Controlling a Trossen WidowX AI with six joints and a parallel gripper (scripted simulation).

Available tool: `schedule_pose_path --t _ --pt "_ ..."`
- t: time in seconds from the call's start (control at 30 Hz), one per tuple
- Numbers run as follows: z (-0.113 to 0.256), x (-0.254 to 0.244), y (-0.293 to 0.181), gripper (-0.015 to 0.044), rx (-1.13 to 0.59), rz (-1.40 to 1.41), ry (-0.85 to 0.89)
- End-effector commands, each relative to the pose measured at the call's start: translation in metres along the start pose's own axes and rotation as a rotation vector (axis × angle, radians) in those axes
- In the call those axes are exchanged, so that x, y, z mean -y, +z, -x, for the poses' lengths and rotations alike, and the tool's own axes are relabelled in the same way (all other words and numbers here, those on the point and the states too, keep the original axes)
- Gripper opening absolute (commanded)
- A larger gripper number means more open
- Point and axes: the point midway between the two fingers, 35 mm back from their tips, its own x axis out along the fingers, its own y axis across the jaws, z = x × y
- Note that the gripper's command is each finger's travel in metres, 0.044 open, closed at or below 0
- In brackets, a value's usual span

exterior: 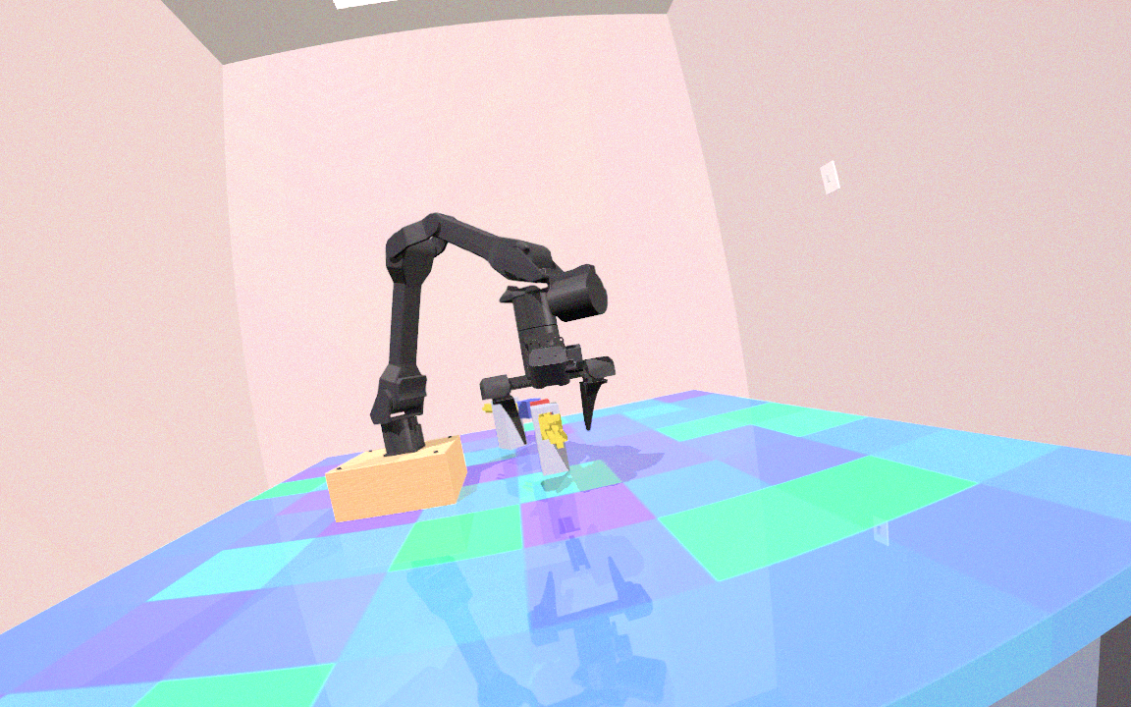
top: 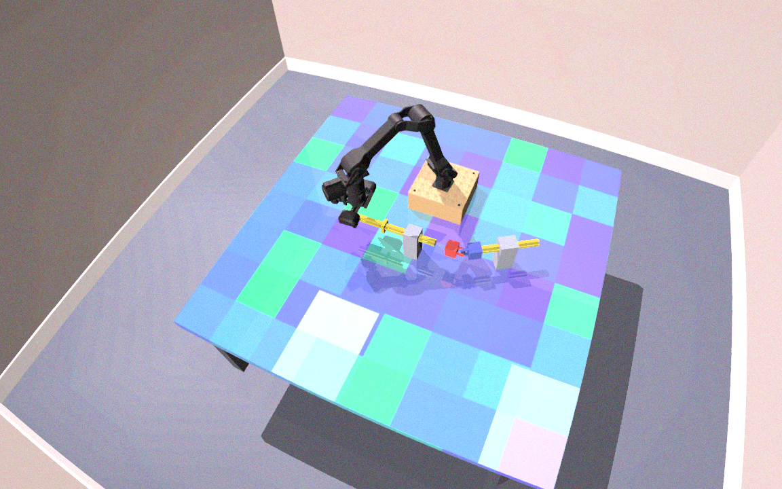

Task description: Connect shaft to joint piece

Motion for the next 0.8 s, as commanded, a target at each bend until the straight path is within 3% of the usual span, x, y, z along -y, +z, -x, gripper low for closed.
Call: schedule_pose_path --t 0.0,0.77 --pt "-0.004 0.0 -0.001 0.044 -0.005 -0.058 0.0" --pt "-0.032 0.0 -0.002 0.044 -0.006 -0.058 0.0"
